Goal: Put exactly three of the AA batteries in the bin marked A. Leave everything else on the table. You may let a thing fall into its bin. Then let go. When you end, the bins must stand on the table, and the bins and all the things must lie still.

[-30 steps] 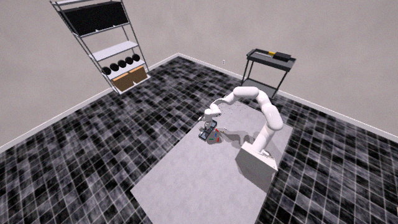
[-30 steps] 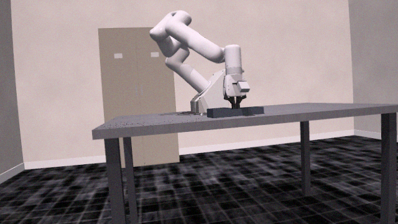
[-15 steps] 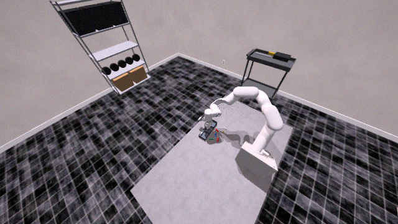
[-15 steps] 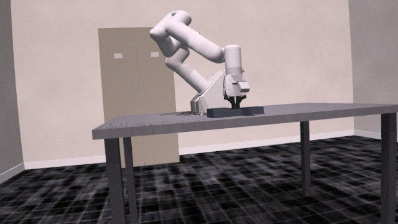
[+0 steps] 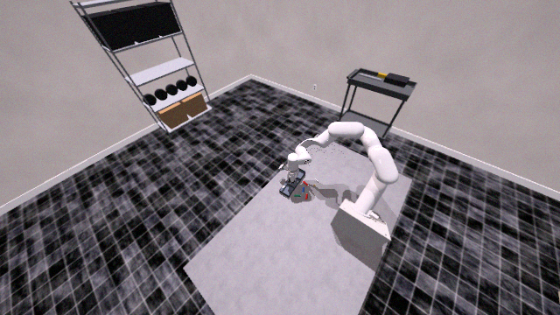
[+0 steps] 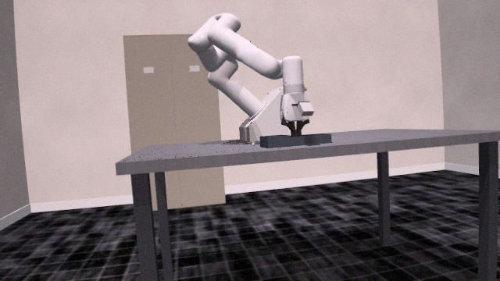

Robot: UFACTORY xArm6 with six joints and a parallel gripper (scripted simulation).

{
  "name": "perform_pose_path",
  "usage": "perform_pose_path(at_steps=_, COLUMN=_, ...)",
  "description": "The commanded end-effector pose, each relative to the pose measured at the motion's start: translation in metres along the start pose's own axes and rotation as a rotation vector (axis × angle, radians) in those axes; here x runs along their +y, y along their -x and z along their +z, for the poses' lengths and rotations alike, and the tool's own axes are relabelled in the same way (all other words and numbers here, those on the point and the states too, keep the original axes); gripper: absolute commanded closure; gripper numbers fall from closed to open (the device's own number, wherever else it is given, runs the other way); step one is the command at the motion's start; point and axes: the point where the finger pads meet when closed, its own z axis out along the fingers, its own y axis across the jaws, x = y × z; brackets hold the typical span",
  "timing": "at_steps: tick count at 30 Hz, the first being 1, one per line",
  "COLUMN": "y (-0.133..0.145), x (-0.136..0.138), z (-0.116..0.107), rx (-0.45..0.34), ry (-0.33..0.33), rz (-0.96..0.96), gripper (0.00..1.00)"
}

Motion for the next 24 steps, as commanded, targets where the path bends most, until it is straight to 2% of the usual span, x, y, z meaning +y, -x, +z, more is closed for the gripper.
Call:
perform_pose_path(at_steps=1, y=-0.001, x=0.0, z=-0.002, rx=0.004, ry=-0.001, rz=0.001, gripper=0.93)
perform_pose_path(at_steps=24, y=-0.001, x=0.0, z=-0.025, rx=0.004, ry=-0.001, rz=0.001, gripper=0.93)
